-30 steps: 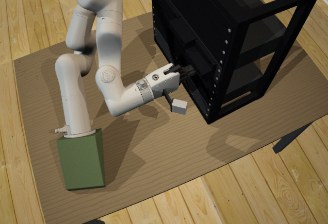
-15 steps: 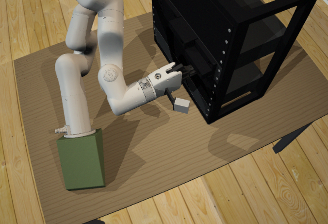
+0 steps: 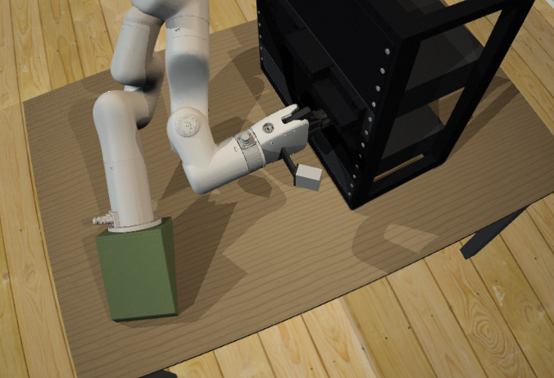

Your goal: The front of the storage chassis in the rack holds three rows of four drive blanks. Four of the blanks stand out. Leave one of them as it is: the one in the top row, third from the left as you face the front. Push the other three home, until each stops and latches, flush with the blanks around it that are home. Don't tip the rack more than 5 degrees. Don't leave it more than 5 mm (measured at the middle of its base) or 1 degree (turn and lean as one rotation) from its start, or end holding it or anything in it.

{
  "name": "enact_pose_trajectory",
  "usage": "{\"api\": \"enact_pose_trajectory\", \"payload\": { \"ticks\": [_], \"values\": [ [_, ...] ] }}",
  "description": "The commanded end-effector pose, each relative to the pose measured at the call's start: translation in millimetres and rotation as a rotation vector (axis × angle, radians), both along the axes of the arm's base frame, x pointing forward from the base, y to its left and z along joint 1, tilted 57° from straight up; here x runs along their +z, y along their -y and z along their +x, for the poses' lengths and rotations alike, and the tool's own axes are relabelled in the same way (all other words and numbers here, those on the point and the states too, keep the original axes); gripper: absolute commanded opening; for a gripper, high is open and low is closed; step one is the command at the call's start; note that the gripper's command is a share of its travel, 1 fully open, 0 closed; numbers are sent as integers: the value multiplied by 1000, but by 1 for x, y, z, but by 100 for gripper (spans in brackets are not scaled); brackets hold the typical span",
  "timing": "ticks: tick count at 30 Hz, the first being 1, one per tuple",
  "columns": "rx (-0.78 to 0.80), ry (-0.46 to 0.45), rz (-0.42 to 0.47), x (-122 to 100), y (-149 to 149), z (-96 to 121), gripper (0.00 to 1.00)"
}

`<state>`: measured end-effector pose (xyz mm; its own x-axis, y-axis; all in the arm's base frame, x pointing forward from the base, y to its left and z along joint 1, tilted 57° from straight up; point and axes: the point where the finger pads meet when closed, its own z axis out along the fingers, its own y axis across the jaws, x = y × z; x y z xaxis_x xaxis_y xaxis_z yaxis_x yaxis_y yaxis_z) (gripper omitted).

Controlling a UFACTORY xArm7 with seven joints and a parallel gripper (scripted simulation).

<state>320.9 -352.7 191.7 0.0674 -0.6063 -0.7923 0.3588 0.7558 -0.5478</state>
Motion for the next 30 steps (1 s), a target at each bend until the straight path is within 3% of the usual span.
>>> {"api": "enact_pose_trajectory", "payload": {
  "ticks": [1, 30],
  "values": [
    [-2, 1, -4, 1, 2, 0, 0],
    [-2, 1, -4, 3, 3, 5, 0]
  ]
}}
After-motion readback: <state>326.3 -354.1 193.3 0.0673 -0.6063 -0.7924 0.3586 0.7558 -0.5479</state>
